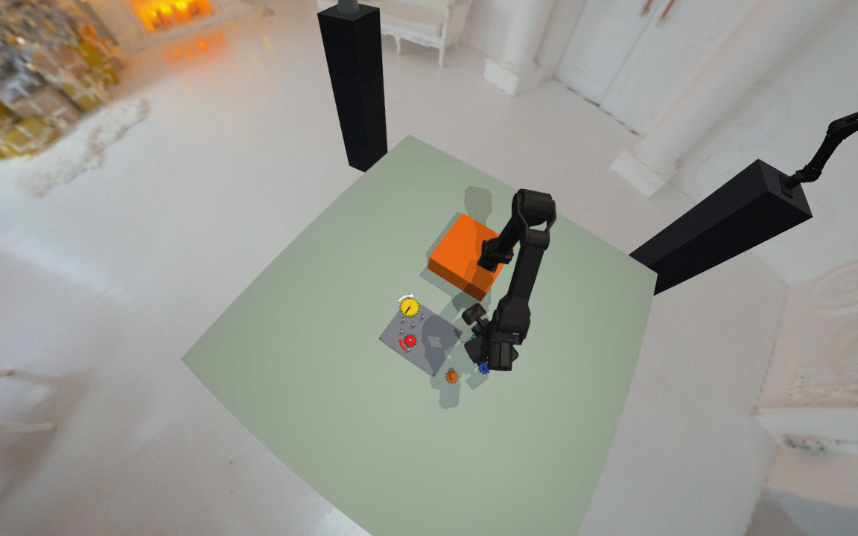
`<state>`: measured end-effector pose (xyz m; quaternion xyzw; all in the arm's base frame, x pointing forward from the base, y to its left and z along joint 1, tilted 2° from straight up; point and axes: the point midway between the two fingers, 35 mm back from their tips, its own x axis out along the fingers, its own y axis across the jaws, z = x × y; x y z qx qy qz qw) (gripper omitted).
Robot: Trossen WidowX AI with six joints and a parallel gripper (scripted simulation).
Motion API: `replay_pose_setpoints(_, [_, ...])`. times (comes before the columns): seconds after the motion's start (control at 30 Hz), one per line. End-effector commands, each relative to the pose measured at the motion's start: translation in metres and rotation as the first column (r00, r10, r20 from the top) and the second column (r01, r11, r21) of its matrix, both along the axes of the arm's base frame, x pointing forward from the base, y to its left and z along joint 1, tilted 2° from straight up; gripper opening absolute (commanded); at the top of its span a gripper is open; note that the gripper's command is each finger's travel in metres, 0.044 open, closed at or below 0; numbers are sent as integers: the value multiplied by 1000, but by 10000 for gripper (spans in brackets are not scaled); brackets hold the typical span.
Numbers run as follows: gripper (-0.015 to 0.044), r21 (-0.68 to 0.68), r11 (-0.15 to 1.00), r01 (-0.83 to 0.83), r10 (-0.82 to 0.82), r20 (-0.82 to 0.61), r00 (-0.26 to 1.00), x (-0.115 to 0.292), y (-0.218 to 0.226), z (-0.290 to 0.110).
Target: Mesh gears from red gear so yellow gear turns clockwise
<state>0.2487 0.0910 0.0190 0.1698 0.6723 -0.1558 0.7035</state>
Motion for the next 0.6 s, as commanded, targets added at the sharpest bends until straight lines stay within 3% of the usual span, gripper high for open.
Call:
replay_pose_setpoints(0.0, [0, 10, 1000, 5, -5, 12, 1000, 3, 2, 14])
replay_pose_setpoints(0.57, [0, 10, 1000, 5, -5, 13, 1000, 3, 3, 59])
